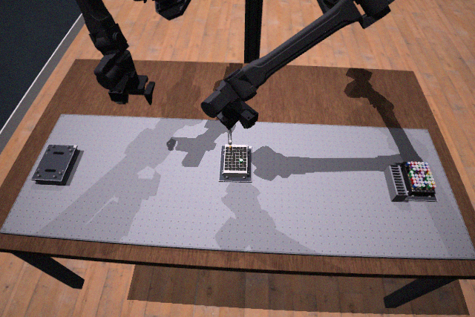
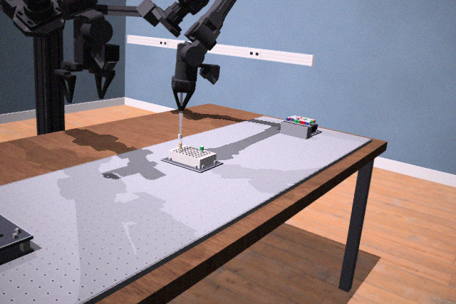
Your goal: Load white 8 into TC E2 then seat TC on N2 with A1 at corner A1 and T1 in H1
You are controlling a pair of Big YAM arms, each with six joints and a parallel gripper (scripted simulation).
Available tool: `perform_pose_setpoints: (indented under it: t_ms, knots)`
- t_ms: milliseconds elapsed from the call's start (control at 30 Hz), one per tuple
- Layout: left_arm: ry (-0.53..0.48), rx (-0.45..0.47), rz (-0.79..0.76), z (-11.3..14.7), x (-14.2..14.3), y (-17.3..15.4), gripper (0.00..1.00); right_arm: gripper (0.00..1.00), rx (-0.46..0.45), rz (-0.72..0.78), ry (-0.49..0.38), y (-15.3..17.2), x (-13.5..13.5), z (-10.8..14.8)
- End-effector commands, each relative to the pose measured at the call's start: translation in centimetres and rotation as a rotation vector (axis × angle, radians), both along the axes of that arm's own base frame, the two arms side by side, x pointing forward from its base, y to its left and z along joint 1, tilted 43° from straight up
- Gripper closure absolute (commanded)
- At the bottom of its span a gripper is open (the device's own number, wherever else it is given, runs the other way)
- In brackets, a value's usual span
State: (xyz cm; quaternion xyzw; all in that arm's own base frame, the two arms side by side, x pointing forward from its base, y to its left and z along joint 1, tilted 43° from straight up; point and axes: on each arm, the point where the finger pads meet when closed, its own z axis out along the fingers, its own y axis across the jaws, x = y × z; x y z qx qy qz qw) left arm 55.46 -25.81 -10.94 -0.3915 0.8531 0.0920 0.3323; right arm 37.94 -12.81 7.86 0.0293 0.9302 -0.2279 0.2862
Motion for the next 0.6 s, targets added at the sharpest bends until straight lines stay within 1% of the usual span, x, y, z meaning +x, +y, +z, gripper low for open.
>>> perform_pose_setpoints:
  t_ms: [0,133,567]
  knots:
    - [0.007,0.006,0.013,-1.33,0.91,1.0,0.91,0.0,-0.008,0.014,-0.009,0.14,0.38,0.52]
    - [0.007,0.007,0.019,-1.38,1.09,1.41,0.91,0.0,-0.008,0.014,-0.009,0.14,0.38,0.52]
    - [0.006,0.004,0.012,-1.69,1.07,1.2,0.91,0.0,-0.008,0.014,-0.009,0.14,0.38,0.52]
